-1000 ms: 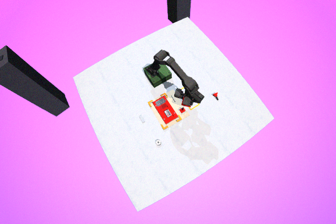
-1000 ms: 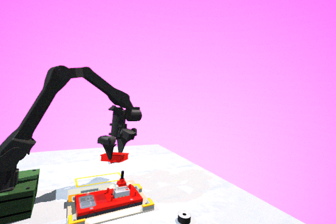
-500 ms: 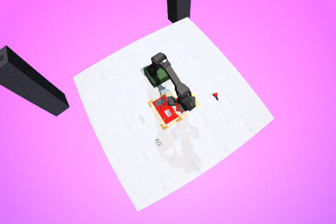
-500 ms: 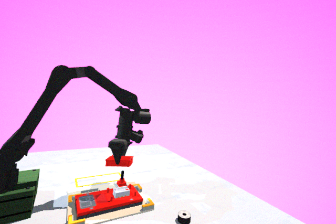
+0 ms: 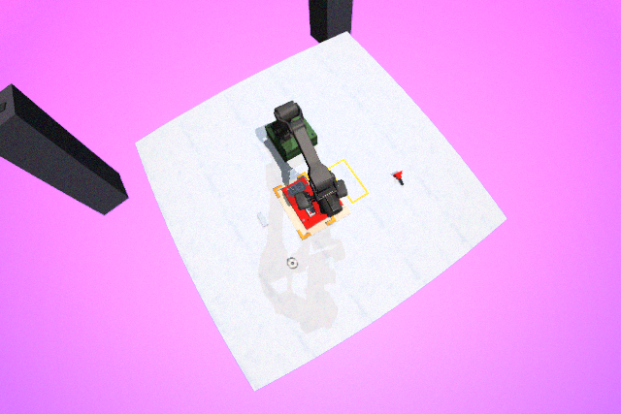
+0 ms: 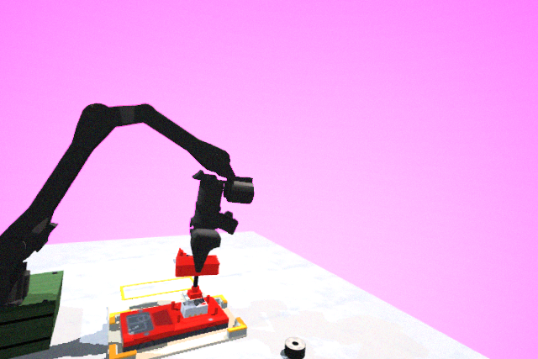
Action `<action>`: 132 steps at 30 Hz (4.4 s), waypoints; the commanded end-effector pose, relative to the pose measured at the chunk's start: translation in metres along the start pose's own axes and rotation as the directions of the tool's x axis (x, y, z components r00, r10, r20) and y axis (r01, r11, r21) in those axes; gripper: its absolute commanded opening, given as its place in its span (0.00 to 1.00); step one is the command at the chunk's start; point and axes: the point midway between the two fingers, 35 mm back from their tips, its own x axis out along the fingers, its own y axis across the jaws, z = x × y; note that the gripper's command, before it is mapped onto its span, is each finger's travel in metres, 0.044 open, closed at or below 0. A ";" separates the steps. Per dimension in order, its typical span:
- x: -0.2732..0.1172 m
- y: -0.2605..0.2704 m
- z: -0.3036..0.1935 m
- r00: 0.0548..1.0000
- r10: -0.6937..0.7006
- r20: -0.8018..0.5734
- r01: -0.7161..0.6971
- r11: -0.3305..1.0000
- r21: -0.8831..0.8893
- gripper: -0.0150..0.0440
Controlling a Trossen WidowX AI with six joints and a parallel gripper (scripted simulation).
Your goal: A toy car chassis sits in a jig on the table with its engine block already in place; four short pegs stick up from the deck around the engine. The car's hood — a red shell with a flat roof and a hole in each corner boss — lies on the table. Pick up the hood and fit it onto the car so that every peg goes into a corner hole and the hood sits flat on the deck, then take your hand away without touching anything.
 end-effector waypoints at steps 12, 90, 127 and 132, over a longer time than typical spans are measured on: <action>-0.002 -0.043 -0.001 1.000 0.017 -0.026 -0.023 0.970 -0.243 0.25; 0.058 -0.047 0.006 1.000 0.017 -0.026 -0.023 0.970 -0.242 0.25; 0.056 -0.046 0.005 1.000 -0.002 -0.023 -0.004 0.970 -0.242 0.25; 0.058 -0.046 0.006 1.000 -0.002 -0.023 -0.004 0.970 -0.242 0.25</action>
